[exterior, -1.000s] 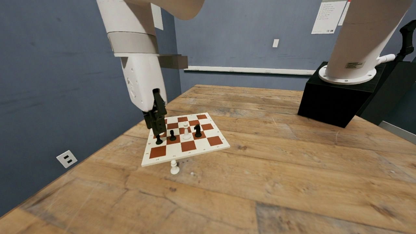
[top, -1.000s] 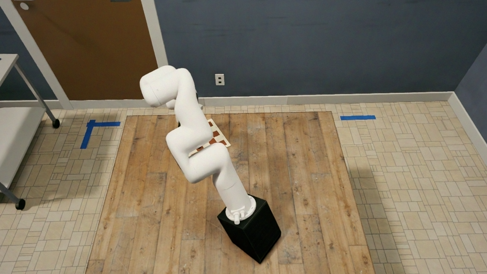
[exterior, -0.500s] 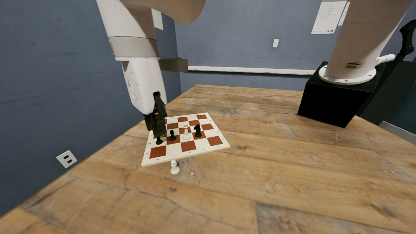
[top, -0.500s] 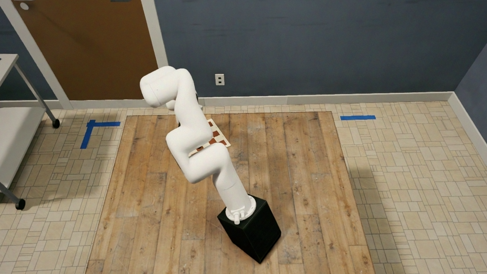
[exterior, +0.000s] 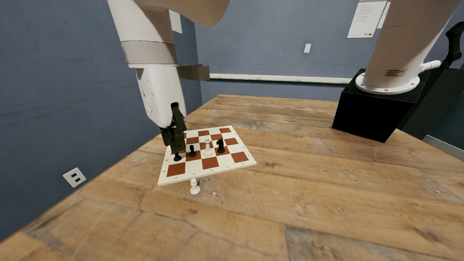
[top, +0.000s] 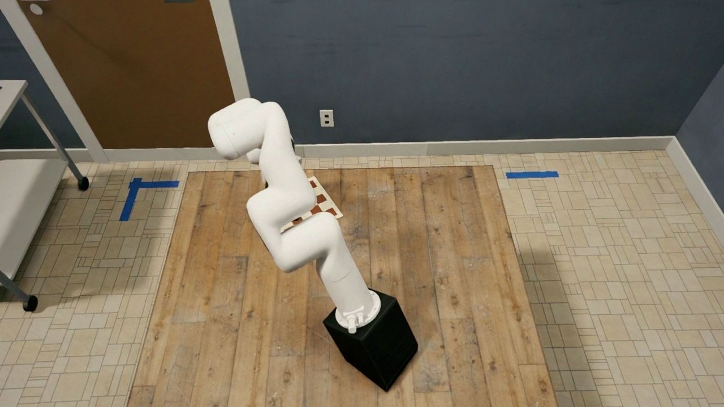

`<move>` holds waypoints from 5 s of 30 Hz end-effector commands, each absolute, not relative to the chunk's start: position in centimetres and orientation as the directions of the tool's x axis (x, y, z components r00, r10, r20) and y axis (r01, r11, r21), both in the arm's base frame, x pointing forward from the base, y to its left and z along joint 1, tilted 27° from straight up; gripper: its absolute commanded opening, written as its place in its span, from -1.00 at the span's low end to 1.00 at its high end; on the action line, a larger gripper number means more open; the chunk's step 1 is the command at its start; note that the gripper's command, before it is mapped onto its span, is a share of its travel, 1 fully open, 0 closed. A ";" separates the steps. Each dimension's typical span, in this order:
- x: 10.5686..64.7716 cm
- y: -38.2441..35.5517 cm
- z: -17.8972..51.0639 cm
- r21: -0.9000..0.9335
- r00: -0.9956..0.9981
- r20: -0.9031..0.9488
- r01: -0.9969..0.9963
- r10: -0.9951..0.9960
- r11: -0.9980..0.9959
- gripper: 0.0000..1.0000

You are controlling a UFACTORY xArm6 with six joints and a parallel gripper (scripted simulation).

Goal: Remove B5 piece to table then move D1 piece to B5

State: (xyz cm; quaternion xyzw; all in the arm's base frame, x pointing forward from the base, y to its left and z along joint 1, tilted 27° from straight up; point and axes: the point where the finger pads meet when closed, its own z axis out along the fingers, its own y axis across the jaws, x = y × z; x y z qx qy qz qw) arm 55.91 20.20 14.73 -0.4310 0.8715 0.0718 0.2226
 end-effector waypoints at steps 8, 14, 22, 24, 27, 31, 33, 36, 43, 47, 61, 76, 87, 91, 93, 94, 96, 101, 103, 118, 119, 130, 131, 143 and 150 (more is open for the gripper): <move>56.0 20.2 14.9 -0.069 -0.528 -0.453 -0.783 -0.718 0.619 -0.29; 56.0 20.2 14.9 -0.069 -0.528 -0.453 -0.783 -0.718 0.619 -0.29; 56.0 20.2 14.9 -0.069 -0.528 -0.453 -0.783 -0.718 0.619 -0.29; 56.1 20.2 15.0 -0.069 -0.528 -0.453 -0.783 -0.718 0.619 -0.29; 56.1 20.2 15.0 -0.069 -0.528 -0.453 -0.783 -0.718 0.619 -0.29; 56.2 20.2 15.0 -0.069 -0.528 -0.453 -0.783 -0.718 0.619 -0.29; 56.2 20.3 15.0 -0.069 -0.528 -0.453 -0.783 -0.718 0.619 -0.29; 56.2 20.3 15.0 -0.069 -0.528 -0.453 -0.783 -0.718 0.619 -0.29; 56.2 20.3 15.0 -0.069 -0.528 -0.453 -0.783 -0.718 0.619 -0.29; 56.2 20.3 15.0 -0.069 -0.528 -0.453 -0.783 -0.718 0.619 -0.29; 56.2 20.3 15.0 -0.069 -0.528 -0.453 -0.783 -0.718 0.619 -0.29; 56.3 20.3 14.8 -0.069 -0.528 -0.453 -0.783 -0.718 0.619 -0.29; 56.8 20.8 13.4 -0.069 -0.528 -0.453 -0.783 -0.718 0.619 -0.29; 57.0 21.1 12.7 -0.069 -0.528 -0.453 -0.783 -0.718 0.619 -0.29; 57.1 21.2 12.5 -0.069 -0.528 -0.453 -0.783 -0.718 0.619 -0.29; 57.2 21.2 12.4 -0.069 -0.528 -0.453 -0.783 -0.718 0.619 -0.29; 57.2 21.2 12.4 -0.069 -0.528 -0.453 -0.783 -0.718 0.619 -0.29; 57.2 21.3 12.1 -0.069 -0.528 -0.453 -0.783 -0.718 0.619 -0.29; 57.3 21.3 12.1 -0.069 -0.528 -0.453 -0.783 -0.718 0.619 -0.29; 57.3 21.3 12.1 -0.069 -0.528 -0.453 -0.783 -0.718 0.619 -0.29; 57.3 21.3 12.1 -0.069 -0.528 -0.453 -0.783 -0.718 0.619 -0.29; 57.3 21.3 12.1 -0.069 -0.528 -0.453 -0.783 -0.718 0.619 -0.29; 57.3 21.3 12.1 -0.069 -0.528 -0.453 -0.783 -0.718 0.619 -0.29; 57.3 21.3 12.1 -0.069 -0.528 -0.453 -0.783 -0.718 0.619 -1.00; 57.3 21.3 12.1 -0.069 -0.528 -0.453 -0.783 -0.718 0.619 -1.00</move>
